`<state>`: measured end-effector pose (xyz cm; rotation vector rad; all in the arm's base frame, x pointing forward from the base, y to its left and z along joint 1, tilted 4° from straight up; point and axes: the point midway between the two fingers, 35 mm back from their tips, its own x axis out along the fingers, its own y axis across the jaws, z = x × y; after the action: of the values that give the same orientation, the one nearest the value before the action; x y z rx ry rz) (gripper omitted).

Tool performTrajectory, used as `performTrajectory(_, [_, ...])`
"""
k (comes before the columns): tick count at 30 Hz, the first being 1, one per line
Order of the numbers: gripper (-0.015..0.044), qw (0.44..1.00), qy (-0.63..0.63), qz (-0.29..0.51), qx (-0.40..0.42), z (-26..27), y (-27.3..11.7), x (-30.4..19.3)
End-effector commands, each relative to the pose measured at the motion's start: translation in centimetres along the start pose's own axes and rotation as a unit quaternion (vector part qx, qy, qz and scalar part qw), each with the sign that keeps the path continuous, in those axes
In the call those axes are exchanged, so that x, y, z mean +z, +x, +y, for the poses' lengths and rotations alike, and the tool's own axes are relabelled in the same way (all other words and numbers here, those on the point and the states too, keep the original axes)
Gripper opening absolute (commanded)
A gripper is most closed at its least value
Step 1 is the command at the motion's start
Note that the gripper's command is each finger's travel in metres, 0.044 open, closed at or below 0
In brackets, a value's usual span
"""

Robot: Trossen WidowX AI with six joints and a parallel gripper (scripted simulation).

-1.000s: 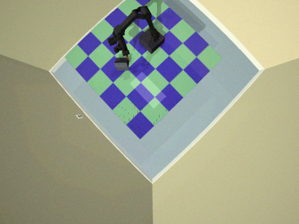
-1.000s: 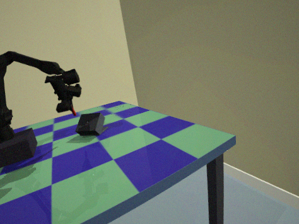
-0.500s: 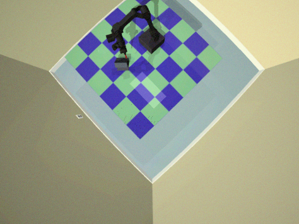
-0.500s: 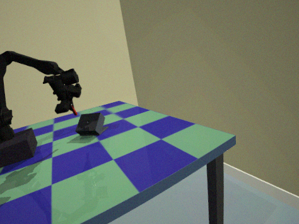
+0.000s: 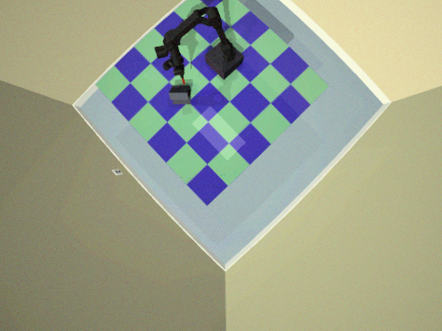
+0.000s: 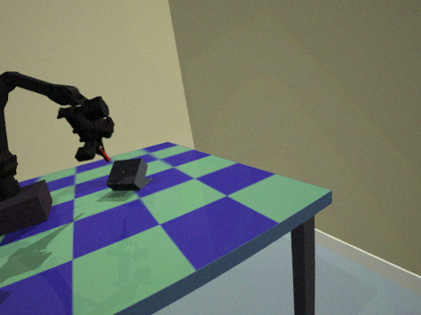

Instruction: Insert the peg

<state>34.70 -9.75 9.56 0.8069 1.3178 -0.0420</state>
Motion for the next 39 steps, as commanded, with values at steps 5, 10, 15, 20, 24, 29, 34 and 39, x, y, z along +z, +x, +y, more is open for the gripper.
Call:
performTrajectory(5, [0.0000, 1.000, 0.020, -0.012, 0.012, -0.7, -0.7, 0.7])
performTrajectory(10, [0.0000, 0.999, 0.032, -0.019, 0.018, -1.3, -1.2, 1.0])
performTrajectory(15, [0.0000, 0.998, 0.044, -0.026, 0.025, -1.8, -1.7, 1.4])
performTrajectory(20, [0.0000, 0.997, 0.056, -0.033, 0.031, -2.4, -2.2, 1.7])
performTrajectory(24, [0.0000, 0.996, 0.065, -0.039, 0.036, -2.8, -2.6, 1.9])
performTrajectory(29, [0.0000, 0.996, 0.073, -0.044, 0.040, -3.2, -2.8, 2.1])
performTrajectory(34, [0.0000, 0.995, 0.076, -0.046, 0.042, -3.2, -2.1, 2.4])
performTrajectory(39, [0.0000, 0.995, 0.080, -0.049, 0.044, -3.3, -1.1, 2.7])
